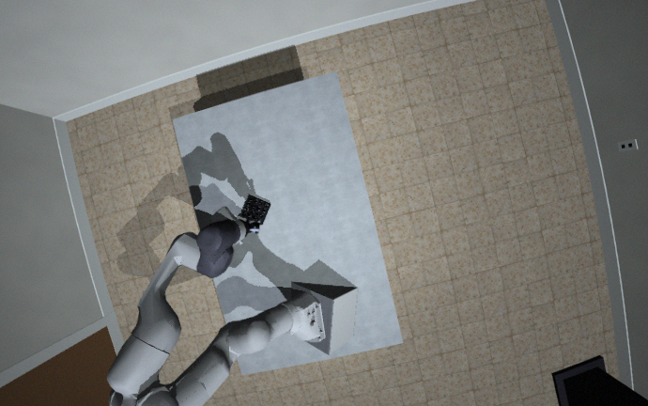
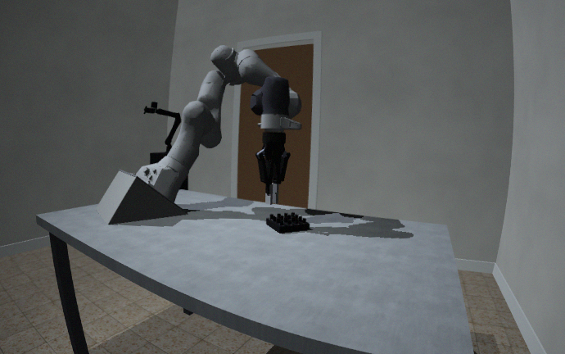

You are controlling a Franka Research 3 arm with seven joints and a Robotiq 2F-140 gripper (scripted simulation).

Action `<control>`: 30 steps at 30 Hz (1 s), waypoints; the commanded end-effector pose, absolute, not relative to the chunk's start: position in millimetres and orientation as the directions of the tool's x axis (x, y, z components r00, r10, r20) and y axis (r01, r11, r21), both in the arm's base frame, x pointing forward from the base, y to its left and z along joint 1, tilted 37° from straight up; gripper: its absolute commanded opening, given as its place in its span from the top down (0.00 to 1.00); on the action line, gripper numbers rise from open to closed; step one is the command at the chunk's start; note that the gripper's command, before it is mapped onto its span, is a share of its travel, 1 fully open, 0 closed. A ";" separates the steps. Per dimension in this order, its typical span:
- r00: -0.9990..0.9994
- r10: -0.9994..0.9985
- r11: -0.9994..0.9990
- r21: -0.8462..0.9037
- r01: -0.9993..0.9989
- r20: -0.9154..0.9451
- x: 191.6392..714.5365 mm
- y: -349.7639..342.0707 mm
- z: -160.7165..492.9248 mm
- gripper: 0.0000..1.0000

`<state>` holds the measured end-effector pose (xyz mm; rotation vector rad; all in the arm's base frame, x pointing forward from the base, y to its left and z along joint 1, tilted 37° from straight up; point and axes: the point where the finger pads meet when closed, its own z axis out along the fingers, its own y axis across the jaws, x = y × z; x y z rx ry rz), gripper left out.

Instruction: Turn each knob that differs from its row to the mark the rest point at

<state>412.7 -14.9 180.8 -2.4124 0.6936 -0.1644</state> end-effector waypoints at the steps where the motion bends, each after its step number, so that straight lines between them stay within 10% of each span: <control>1: 0.854 -0.518 -0.673 -0.594 -0.440 -0.045 414.5 -12.3 176.5 0.88; 30: 0.854 -0.518 -0.673 -0.594 -0.440 -0.045 421.5 2.6 156.8 0.88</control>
